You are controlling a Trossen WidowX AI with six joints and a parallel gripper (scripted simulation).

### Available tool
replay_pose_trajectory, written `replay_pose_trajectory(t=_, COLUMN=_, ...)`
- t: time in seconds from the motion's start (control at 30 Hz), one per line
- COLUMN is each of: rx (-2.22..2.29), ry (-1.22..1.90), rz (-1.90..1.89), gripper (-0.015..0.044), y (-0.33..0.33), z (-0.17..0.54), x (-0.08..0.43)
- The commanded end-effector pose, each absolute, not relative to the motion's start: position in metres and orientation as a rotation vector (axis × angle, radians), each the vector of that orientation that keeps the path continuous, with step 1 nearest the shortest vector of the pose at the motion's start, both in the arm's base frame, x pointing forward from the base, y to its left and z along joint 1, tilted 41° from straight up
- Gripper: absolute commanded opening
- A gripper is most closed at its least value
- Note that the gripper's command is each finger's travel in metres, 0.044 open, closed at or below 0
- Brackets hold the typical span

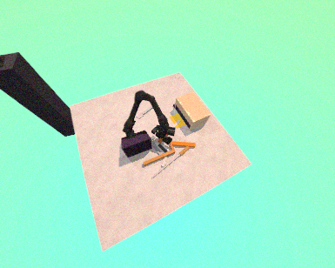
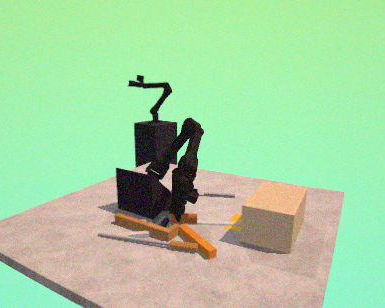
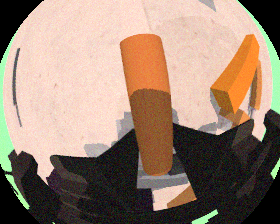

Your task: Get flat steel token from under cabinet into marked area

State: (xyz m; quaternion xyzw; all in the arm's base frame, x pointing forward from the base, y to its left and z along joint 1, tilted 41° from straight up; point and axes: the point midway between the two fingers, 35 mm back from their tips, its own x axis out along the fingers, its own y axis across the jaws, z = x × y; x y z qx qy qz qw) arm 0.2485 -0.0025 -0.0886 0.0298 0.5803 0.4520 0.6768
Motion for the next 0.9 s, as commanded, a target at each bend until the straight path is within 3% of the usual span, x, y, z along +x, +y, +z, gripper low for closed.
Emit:
replay_pose_trajectory(t=0.0, rx=0.038, ry=1.284, rz=1.041, gripper=0.0, y=-0.003, z=-0.088, x=0.249)
replay_pose_trajectory(t=0.87, rx=-0.044, ry=1.226, rz=1.111, gripper=0.0, y=0.008, z=-0.077, x=0.251)
